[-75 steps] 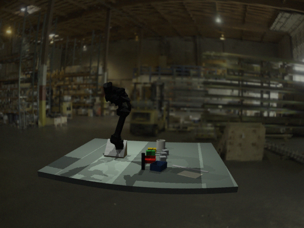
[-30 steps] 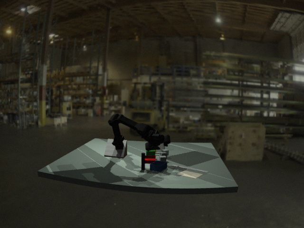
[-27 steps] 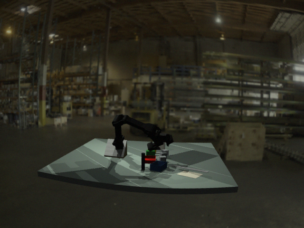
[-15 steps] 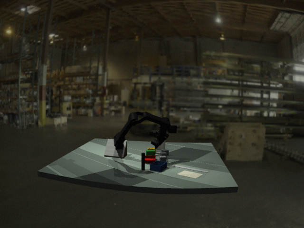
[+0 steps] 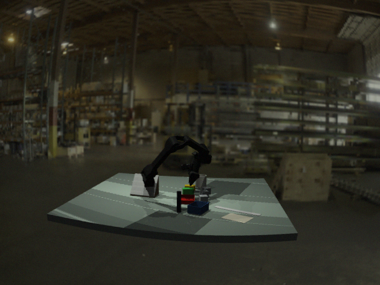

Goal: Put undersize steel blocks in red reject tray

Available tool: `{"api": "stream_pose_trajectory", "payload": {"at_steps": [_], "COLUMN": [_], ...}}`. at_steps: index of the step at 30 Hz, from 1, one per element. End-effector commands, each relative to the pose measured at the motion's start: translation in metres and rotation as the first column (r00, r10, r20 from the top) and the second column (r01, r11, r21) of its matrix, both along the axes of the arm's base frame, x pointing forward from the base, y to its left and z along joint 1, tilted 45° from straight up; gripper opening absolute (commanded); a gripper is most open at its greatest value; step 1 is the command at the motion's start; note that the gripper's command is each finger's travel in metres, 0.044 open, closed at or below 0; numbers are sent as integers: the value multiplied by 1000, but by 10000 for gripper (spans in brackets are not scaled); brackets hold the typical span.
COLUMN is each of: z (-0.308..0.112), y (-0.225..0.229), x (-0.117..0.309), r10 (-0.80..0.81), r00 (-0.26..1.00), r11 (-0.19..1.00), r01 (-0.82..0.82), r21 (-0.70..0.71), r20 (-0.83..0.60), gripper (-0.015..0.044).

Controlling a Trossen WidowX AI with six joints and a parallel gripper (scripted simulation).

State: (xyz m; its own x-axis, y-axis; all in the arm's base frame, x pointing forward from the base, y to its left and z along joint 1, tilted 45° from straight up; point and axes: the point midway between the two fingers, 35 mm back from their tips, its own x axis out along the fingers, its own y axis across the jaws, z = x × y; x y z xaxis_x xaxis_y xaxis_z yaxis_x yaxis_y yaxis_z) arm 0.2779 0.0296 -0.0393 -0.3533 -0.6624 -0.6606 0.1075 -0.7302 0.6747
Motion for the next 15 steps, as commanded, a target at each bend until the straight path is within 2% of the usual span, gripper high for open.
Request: {"api": "stream_pose_trajectory", "payload": {"at_steps": [1,15], "z": [-1,-14], "y": [-1,-12], "x": [-2,-2], "r10": [15,15], "r00": [1000,1000], "r11": [1000,1000], "r01": [-15,-15], "r21": [-8,-9], "r20": [-16,-16], "gripper": [300,300]}}
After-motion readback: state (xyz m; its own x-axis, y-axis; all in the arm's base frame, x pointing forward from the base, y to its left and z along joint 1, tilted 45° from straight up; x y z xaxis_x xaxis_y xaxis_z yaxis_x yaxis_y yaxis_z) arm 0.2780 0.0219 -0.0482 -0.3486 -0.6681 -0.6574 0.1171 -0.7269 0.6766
